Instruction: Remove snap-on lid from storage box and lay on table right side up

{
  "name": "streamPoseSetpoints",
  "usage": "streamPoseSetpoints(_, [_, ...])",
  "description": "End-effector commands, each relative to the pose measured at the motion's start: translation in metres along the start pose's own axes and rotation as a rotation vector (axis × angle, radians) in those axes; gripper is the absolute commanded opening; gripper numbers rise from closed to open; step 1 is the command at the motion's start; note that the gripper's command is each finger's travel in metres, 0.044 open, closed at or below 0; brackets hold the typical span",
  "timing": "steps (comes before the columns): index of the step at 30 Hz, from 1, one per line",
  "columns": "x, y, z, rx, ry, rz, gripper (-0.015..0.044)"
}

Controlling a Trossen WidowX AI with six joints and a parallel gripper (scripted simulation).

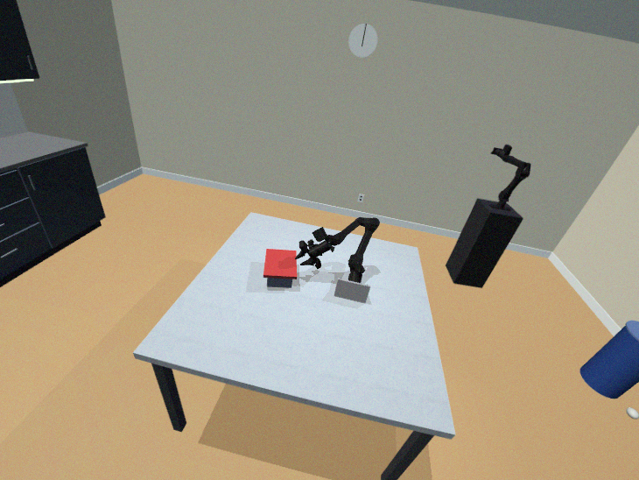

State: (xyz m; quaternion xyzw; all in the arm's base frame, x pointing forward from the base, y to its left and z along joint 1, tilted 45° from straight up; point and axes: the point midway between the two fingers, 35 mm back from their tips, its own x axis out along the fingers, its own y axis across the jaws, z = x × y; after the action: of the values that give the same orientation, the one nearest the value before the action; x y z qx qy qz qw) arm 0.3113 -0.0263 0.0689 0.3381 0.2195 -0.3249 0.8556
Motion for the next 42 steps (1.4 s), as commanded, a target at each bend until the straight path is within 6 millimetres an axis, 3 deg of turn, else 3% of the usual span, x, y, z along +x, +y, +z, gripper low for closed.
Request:
streamPoseSetpoints(1, [0.007,0.000,0.000,-0.003,0.003,0.002,0.0235])
streamPoseSetpoints(15, [0.027,-0.003,0.000,-0.004,-0.001,0.005,0.0235])
streamPoseSetpoints(18, [0.027,-0.003,0.000,-0.004,-0.001,0.005,0.0156])
streamPoseSetpoints(28, [0.027,-0.003,0.000,-0.004,-0.001,0.005,0.0090])
streamPoseSetpoints(32, [0.027,-0.003,0.000,-0.004,-0.001,0.005,0.0000])
streamPoseSetpoints(42, [0.026,-0.001,0.001,-0.002,-0.001,0.006,0.0000])
